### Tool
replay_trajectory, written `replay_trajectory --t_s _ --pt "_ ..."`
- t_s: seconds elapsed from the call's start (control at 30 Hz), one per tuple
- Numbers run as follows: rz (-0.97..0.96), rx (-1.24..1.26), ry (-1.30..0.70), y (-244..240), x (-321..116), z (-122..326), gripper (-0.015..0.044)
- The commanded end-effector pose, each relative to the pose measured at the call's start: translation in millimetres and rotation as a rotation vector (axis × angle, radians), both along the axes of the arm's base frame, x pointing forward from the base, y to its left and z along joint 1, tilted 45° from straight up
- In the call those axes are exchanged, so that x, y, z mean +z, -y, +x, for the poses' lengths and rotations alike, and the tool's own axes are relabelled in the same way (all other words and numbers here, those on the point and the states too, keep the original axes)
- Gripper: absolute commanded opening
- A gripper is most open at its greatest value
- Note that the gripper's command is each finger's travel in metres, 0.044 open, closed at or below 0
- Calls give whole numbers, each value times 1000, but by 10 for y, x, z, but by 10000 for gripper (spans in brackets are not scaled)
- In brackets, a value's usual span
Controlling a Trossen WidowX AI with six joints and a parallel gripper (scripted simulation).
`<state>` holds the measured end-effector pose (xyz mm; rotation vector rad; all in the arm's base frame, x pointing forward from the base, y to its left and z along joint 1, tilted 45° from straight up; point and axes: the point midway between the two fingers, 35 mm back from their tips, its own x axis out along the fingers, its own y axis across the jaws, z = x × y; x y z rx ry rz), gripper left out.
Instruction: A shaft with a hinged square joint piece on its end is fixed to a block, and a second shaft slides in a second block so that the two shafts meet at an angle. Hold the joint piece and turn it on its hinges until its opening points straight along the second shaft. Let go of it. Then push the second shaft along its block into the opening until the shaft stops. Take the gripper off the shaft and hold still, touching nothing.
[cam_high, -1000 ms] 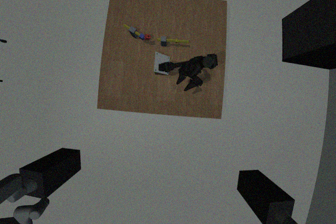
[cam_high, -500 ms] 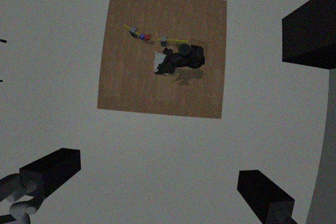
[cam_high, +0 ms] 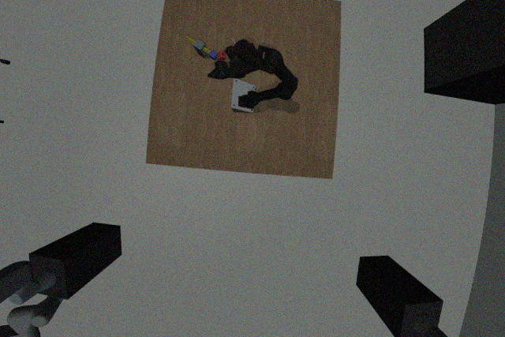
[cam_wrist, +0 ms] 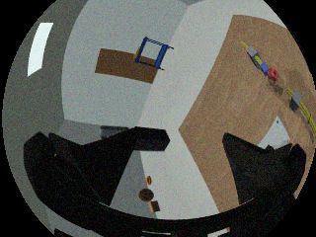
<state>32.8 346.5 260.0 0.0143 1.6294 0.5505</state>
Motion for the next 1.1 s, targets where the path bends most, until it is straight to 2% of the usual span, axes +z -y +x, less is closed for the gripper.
replay_trajectory --t_s 0.0,0.23,0.5,1.07 --pt "-114 -92 66 43 -306 410 440" --pt "-298 -202 156 217 -715 996 440" --pt "-421 -222 195 423 -1012 1372 440" --pt "-953 -360 286 1531 -1741 2422 440"
